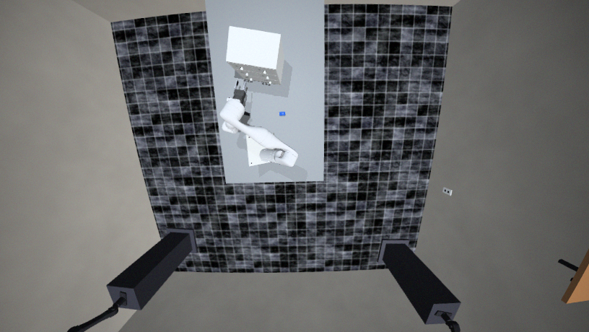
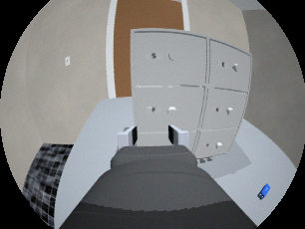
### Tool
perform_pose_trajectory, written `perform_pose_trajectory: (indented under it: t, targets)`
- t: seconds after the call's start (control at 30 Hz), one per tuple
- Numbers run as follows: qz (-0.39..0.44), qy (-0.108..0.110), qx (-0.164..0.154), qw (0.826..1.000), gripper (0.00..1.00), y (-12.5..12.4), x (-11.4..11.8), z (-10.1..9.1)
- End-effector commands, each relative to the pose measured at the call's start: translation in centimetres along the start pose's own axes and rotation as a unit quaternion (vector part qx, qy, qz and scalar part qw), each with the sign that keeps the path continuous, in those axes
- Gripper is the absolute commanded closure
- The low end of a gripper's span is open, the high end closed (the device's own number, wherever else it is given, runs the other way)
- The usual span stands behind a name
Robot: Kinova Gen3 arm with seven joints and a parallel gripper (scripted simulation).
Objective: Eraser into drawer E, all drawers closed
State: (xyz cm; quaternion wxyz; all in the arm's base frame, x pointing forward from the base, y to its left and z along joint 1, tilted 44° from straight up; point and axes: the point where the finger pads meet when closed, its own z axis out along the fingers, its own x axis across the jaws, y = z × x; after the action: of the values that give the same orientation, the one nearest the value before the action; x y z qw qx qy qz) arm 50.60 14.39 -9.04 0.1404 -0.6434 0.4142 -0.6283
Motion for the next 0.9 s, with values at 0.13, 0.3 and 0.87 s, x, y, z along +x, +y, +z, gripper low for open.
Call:
perform_pose_trajectory:
  t: [0.13,0.3,0.87]
  targets:
    - [0.007,0.0,-0.018,1.0,0.0,-0.9,0.0,-0.4]
    - [0.007,-0.001,-0.035,0.999,0.0,-1.1,0.0,-0.7]
    - [0.007,-0.001,-0.112,0.994,0.0,-1.9,0.0,-2.0]
